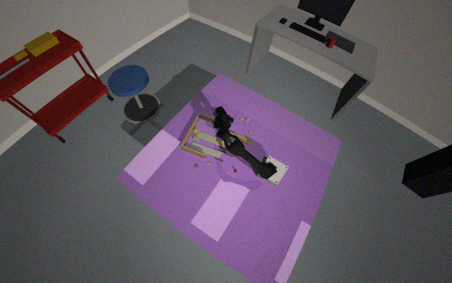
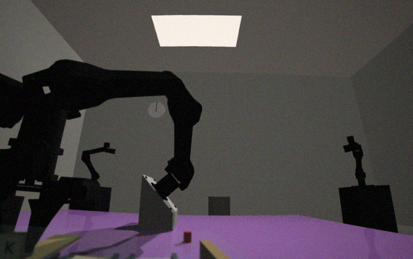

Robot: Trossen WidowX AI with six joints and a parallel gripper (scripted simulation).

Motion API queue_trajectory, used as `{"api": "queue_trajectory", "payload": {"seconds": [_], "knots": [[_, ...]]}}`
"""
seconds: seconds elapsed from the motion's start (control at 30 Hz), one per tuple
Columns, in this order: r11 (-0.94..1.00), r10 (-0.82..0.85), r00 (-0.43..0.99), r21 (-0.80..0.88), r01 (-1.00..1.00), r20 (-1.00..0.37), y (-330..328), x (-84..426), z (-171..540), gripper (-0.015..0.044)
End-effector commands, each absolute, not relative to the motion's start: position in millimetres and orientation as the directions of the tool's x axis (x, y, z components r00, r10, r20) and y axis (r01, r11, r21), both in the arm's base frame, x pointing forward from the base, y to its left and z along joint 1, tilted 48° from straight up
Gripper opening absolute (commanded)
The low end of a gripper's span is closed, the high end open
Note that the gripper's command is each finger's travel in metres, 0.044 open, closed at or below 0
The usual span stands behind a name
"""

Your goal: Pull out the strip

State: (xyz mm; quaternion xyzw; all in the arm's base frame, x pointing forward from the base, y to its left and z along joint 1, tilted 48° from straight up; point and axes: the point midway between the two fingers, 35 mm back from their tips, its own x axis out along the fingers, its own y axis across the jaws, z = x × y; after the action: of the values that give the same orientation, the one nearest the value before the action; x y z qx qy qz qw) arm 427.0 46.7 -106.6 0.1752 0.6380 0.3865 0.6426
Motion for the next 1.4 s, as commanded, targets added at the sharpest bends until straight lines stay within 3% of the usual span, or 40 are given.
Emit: {"api": "queue_trajectory", "payload": {"seconds": [0.0,1.37], "knots": [[0.642,0.718,-0.118,0.719,-0.268,-0.686,38,415,-99,0.0],[0.639,0.725,-0.124,0.729,-0.245,-0.677,20,298,-65,0.0]]}}
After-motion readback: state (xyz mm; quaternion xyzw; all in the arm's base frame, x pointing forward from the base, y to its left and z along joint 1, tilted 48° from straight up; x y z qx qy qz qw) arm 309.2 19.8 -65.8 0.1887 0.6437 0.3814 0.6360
